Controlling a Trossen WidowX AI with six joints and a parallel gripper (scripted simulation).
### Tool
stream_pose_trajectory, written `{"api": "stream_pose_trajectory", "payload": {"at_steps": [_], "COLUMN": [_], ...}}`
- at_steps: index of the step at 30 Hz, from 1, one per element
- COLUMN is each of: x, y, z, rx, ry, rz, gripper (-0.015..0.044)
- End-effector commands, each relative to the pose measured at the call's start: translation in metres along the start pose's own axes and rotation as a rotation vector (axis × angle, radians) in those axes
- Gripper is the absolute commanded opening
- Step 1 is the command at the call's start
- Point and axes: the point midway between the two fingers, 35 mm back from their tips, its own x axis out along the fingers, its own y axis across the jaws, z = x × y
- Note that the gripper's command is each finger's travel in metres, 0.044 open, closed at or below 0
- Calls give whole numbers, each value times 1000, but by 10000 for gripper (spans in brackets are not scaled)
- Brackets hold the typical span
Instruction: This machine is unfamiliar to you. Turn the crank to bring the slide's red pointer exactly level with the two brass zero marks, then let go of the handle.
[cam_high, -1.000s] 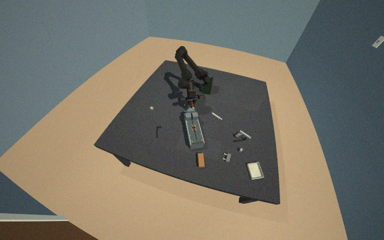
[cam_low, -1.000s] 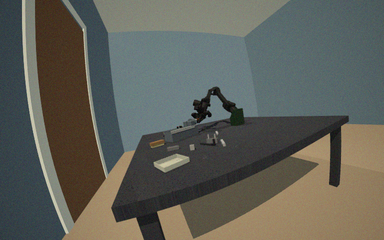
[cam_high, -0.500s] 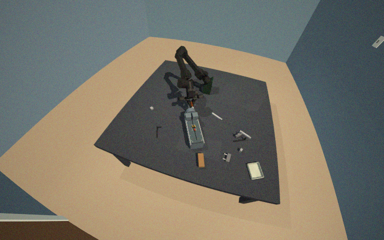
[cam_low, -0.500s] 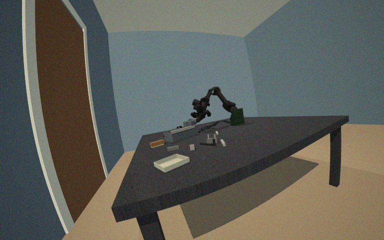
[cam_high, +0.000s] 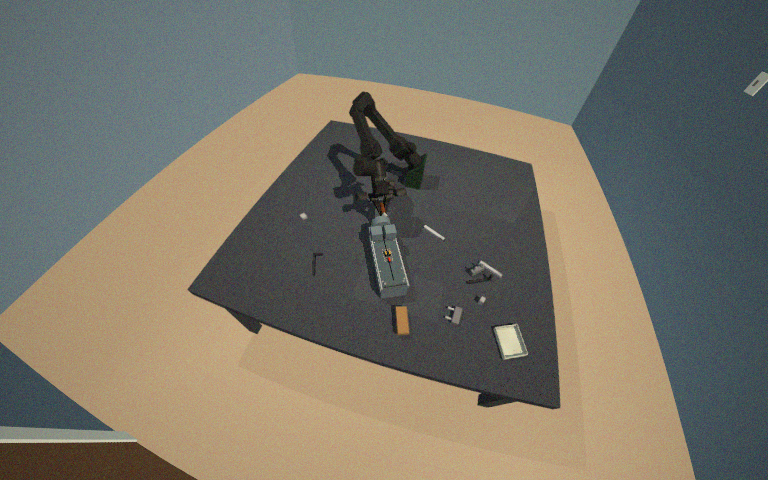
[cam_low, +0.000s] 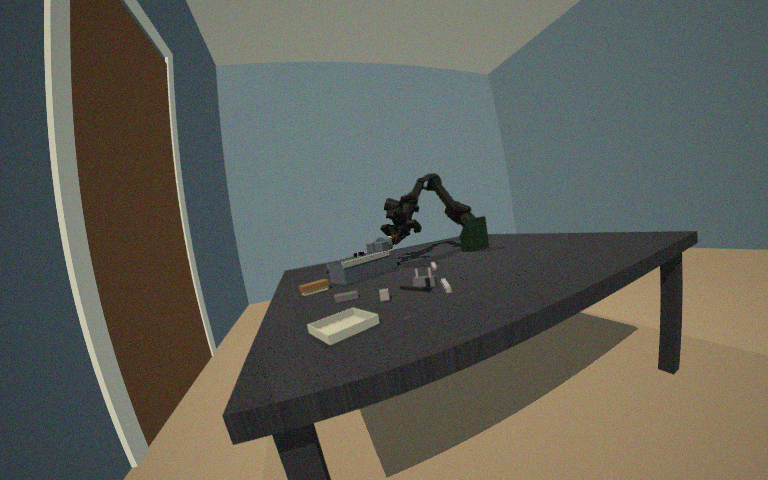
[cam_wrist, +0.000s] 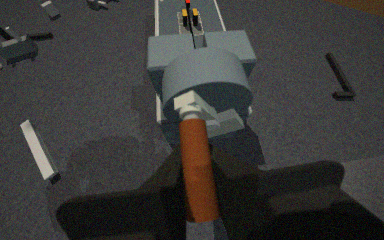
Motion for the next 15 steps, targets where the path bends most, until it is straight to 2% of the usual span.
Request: {"api": "stream_pose_trajectory", "payload": {"at_steps": [1,15], "x": [-4,-4], "y": [-8,-10], "z": [3,3], "rx": [5,5], "ry": [-12,-12], "rz": [-20,-20], "gripper": [0,0]}}
